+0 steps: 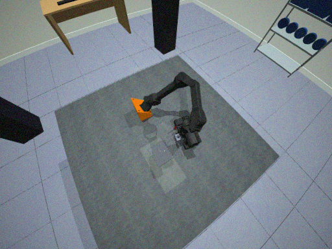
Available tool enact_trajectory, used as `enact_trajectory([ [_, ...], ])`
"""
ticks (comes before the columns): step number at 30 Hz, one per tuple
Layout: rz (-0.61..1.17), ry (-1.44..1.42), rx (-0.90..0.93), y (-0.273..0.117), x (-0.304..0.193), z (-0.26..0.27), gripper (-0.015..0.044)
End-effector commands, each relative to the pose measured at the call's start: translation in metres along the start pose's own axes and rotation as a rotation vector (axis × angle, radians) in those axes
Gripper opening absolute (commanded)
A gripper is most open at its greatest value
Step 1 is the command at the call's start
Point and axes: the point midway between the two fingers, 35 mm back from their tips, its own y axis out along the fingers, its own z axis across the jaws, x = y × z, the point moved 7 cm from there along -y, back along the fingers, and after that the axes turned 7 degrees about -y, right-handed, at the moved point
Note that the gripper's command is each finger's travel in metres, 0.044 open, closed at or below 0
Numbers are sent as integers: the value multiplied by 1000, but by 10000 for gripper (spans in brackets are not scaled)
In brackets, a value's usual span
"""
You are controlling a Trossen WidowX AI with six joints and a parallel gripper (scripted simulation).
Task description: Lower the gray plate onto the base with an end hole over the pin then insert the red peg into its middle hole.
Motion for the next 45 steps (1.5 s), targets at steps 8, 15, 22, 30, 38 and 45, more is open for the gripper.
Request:
enact_trajectory([
  [8, -2, -4, 1, -32, 0, 6, 0],
  [15, -6, -7, 2, -45, 1, 9, 0],
  [22, -4, -41, 2, -39, -13, 3, 0],
  [30, -3, -104, 2, -28, -35, -6, 0],
  [38, -2, -171, 1, -18, -58, -13, 0],
  [45, -1, -229, 1, -8, -78, -18, 0],
])
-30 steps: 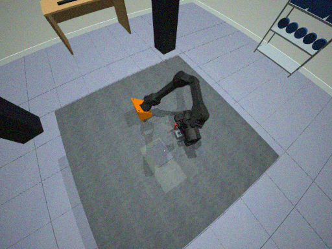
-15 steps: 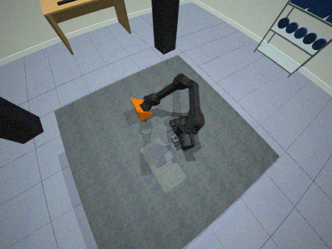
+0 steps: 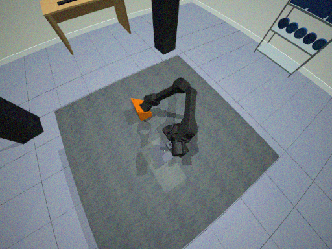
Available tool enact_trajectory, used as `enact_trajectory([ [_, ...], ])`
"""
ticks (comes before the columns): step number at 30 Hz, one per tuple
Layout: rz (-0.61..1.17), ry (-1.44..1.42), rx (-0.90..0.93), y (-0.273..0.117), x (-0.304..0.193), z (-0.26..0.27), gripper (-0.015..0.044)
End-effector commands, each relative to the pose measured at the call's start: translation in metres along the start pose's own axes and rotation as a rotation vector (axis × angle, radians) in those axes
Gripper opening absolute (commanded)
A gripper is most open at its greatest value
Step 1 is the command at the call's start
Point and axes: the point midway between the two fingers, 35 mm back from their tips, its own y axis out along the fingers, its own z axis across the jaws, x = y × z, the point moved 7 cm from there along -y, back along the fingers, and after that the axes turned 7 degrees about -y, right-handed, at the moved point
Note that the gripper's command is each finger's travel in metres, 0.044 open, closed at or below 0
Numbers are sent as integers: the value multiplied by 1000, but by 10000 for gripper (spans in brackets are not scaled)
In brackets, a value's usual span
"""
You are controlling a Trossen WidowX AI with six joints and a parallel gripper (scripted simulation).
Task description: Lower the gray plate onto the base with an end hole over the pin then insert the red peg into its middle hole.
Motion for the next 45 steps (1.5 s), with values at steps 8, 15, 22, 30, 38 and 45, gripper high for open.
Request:
enact_trajectory([
  [8, 4, -87, 1, 15, -31, 2, 0],
  [15, 4, -145, 1, 25, -51, 4, 0],
  [22, 4, -203, 1, 36, -71, 8, 0],
  [30, 4, -264, 1, 47, -91, 13, 0],
  [38, 4, -265, 1, 48, -91, 13, 0],
  [45, 4, -265, 1, 47, -91, 13, 0],
])
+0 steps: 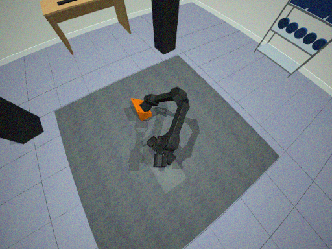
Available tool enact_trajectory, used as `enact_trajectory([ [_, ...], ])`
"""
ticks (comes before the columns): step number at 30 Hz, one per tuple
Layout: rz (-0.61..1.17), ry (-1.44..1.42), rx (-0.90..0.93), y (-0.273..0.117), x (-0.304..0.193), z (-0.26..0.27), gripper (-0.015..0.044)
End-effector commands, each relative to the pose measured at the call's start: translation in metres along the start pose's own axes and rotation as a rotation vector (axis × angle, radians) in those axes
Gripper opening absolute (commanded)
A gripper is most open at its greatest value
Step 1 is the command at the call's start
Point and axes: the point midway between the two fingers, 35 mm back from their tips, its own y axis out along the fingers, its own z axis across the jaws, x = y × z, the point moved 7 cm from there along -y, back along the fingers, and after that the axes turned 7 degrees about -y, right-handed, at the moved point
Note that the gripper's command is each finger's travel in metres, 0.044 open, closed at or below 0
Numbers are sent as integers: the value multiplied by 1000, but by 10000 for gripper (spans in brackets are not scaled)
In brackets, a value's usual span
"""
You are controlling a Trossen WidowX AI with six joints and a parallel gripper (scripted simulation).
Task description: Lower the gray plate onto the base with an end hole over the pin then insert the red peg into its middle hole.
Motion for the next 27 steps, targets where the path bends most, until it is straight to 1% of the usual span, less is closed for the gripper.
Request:
enact_trajectory([
  [1, 2, -5, 2, 0, 0, 0, 0],
  [13, 2, -5, 2, 1, -1, 1, 0],
  [21, 2, -5, 2, 16, -1, 1, 0],
  [27, 2, -5, 2, 20, -1, 1, 0],
])
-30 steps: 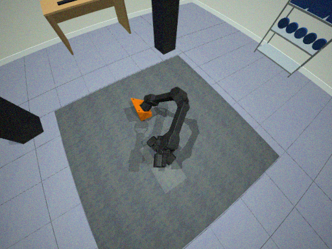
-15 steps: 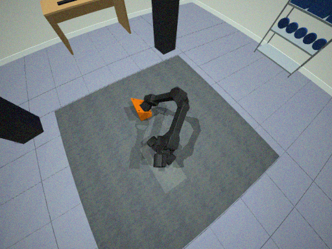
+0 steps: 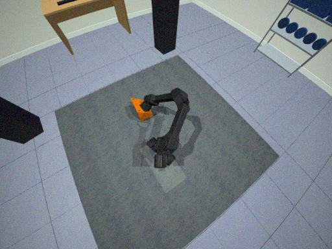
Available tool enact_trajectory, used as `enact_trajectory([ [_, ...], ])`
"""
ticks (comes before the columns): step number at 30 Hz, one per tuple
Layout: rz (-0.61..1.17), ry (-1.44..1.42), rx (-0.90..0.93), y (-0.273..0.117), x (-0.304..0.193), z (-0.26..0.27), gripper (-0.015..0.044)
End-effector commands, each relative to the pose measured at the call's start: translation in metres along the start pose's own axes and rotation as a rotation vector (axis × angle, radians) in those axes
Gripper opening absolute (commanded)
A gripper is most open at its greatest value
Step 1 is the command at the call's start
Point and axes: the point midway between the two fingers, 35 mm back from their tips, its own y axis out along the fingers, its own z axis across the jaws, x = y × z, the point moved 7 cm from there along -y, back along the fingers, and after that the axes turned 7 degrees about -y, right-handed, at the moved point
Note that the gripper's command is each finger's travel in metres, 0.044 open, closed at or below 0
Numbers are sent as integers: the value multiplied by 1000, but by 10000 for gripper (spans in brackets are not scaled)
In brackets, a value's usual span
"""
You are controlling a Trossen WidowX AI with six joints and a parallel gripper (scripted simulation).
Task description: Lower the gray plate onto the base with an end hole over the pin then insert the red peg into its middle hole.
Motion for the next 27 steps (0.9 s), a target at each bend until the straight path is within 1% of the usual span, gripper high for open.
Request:
enact_trajectory([
  [1, -4, 4, -2, 5, 0, 0, 0],
  [13, -4, 4, -2, 23, 1, 0, 0],
  [20, 0, 0, -1, 19, 0, 0, 0],
  [27, 0, 0, -1, 19, 0, 0, 184],
])
